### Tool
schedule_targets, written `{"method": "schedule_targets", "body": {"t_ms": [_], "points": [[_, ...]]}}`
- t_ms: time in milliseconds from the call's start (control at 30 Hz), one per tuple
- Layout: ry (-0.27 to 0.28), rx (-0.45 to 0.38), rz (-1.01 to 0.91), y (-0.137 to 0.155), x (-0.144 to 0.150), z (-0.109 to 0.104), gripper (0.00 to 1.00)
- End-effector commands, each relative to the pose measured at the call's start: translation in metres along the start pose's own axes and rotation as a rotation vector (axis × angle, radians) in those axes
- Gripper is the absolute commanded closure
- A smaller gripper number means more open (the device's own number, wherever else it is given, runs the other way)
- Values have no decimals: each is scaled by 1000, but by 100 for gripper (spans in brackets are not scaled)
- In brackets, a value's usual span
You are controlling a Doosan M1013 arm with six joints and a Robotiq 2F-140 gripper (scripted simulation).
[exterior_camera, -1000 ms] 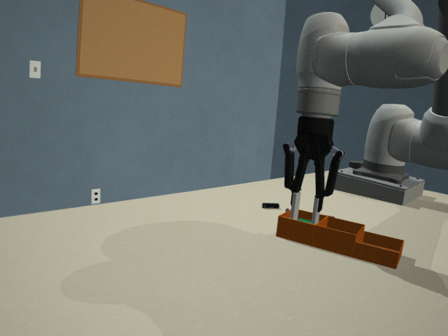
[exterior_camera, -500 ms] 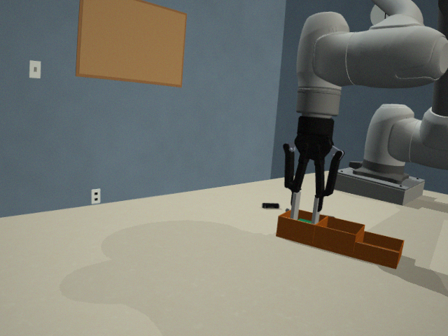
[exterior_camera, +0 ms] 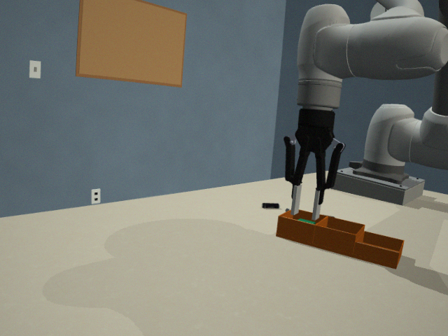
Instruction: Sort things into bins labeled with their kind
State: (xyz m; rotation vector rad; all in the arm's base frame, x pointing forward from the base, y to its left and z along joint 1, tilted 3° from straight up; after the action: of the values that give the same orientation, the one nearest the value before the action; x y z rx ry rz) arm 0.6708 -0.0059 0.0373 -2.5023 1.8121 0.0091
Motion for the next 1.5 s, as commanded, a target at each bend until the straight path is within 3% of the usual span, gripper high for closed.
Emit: {"method": "schedule_targets", "body": {"t_ms": [0, 233, 333, 567, 600, 700, 1200, 1267, 1467], "points": [[0, 0, 0, 0, 0, -5, 72], [0, 0, 0, 0, 0, -12, 72], [0, 0, 0, 0, 0, -24, 72], [0, 0, 0, 0, 0, -24, 72], [0, 0, 50, 8, -2, -25, 83], [0, 0, 100, 16, -4, -25, 83], [-10, -2, 613, 137, -37, -33, 83], [-10, -2, 613, 137, -37, -33, 83], [-16, -2, 847, 142, -38, -33, 83]]}}
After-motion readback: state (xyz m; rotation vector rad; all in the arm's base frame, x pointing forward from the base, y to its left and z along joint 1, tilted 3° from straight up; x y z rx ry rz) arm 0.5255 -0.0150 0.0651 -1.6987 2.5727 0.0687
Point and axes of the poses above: the point where the finger pads meet when closed, its own z axis out along the fingers, its own x axis across the jaws, y = z × x, the point moved 1 cm from there along -z, back along the fingers, and after that the axes turned 14 degrees about -z, right-handed, at the moved point
